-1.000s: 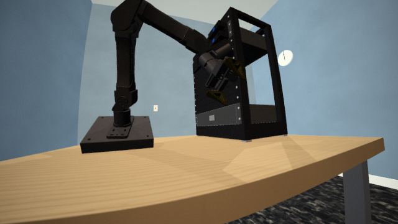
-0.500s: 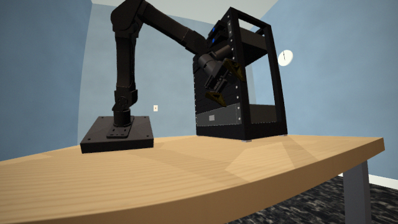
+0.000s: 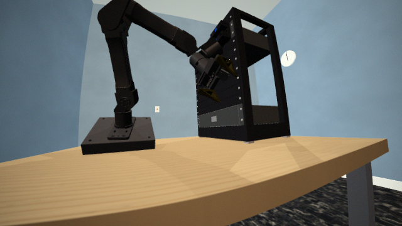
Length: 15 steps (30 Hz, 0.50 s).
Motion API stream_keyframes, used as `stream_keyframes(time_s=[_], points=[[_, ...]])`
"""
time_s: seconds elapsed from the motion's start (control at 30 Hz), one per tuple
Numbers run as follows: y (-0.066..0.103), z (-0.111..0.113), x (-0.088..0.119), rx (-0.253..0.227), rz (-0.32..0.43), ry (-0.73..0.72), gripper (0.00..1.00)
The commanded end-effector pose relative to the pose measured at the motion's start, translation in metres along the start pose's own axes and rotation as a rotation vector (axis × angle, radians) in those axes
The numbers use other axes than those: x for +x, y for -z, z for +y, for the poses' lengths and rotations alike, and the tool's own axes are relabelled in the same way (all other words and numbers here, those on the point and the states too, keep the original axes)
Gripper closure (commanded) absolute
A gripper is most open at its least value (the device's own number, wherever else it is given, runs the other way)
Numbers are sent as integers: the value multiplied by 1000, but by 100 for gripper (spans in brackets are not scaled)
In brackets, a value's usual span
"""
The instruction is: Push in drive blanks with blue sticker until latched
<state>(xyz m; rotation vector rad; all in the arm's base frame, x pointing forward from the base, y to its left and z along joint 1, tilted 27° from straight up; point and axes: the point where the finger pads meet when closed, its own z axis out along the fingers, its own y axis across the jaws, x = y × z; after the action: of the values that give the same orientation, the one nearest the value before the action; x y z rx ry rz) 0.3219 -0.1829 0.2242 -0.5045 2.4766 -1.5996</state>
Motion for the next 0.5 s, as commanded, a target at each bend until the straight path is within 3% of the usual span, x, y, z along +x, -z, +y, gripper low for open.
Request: stream_keyframes(time_s=[0.0,0.23,0.33,0.47], points=[[30,-14,-3,75,-90,5,0],[85,-13,4,178,-255,96,0],[85,-13,4,178,-255,96,0],[129,-15,7,255,-381,170,0]])
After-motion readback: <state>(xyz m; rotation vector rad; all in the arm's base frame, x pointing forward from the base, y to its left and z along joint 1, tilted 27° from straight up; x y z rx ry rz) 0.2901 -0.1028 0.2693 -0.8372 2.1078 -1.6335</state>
